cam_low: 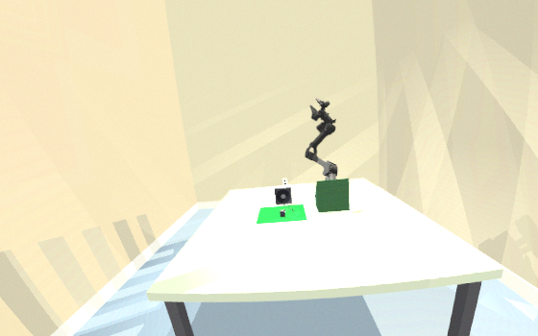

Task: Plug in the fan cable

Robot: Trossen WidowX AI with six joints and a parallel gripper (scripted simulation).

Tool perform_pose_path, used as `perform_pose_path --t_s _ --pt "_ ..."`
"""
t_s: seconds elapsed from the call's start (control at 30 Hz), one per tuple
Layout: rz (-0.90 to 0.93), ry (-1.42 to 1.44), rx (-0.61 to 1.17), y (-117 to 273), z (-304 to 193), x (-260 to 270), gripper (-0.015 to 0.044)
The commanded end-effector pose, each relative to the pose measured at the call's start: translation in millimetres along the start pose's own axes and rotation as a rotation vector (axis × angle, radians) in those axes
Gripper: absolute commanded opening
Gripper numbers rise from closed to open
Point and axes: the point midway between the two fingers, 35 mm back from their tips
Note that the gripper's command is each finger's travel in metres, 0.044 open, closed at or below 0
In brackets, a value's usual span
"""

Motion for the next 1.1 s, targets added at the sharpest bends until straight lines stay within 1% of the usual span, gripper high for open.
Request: perform_pose_path --t_s 0.0,0.03,0.17,0.4,0.7,0.87,1.07 --pt "0.0 0.0 0.0 0 0 0 0.0426" --pt "0.0 0.0 0.0 0 0 0 0.044" --pt "-0.003 0.101 0.011 -3 2 -9 0.044" --pt "-0.097 0.425 0.024 -16 5 -72 0.044" --pt "-0.203 0.761 -0.011 -38 40 -137 0.044" --pt "-0.334 1.035 -0.054 -48 88 -186 0.044" --pt "-0.531 1.341 -0.135 -55 168 -229 0.044"
Point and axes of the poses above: the point midway between the two fingers, 35 mm back from their tips, its own y axis back along the fingers, its own x axis across the jaws, z = x × y, and after that the axes turned 5 degrees about y, right-handed
